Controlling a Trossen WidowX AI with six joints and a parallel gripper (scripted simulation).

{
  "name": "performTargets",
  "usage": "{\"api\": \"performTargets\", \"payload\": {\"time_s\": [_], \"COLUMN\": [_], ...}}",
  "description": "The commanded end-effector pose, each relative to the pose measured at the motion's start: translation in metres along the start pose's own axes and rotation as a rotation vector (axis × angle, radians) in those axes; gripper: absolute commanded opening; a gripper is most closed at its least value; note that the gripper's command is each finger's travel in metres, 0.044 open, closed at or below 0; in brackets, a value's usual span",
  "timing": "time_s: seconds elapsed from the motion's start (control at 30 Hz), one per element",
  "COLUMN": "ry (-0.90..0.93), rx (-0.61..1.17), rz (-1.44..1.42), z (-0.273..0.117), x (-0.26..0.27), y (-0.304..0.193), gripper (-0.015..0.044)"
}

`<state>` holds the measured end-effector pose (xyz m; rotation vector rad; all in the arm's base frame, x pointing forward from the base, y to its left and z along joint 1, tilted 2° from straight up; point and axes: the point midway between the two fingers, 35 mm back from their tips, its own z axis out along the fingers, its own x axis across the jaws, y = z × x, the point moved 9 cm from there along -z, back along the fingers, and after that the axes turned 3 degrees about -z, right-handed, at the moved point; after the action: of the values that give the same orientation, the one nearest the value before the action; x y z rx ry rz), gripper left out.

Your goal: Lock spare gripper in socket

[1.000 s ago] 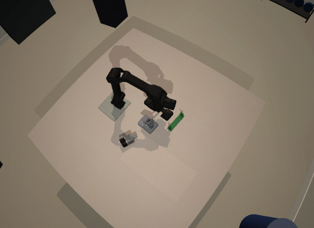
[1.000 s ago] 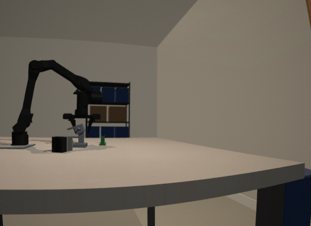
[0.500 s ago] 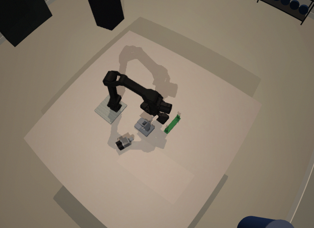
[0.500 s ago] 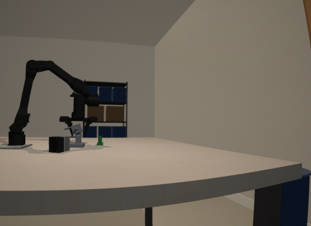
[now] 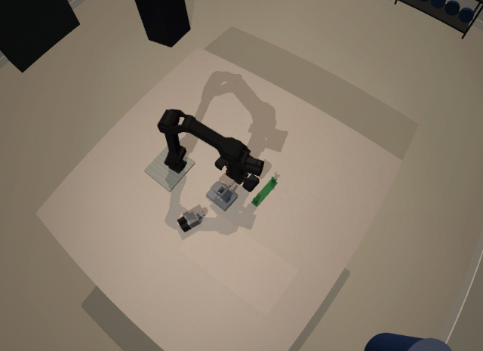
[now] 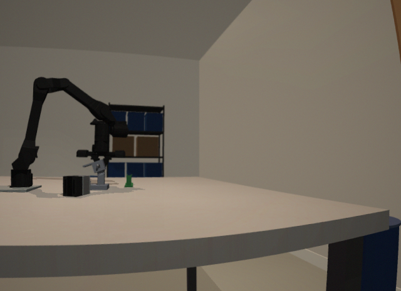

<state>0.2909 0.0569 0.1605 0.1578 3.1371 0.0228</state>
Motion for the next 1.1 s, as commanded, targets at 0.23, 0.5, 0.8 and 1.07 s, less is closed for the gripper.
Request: {"api": "performTargets", "payload": {"time_s": [0.23,0.5,0.8,1.07], "ry": [0.000,-0.007,-0.006,-0.008], "rx": [-0.024,-0.124,-0.133,-0.133], "rz": [0.001,0.021,0.022,0.020], "z": [-0.001,-0.008,-0.009,-0.011], "x": [0.000,-0.002,-0.003,-0.003], "y": [-0.001,-0.004,0.000,0.005], "gripper": [0.0000,0.0000,0.0000,0.0000]}}
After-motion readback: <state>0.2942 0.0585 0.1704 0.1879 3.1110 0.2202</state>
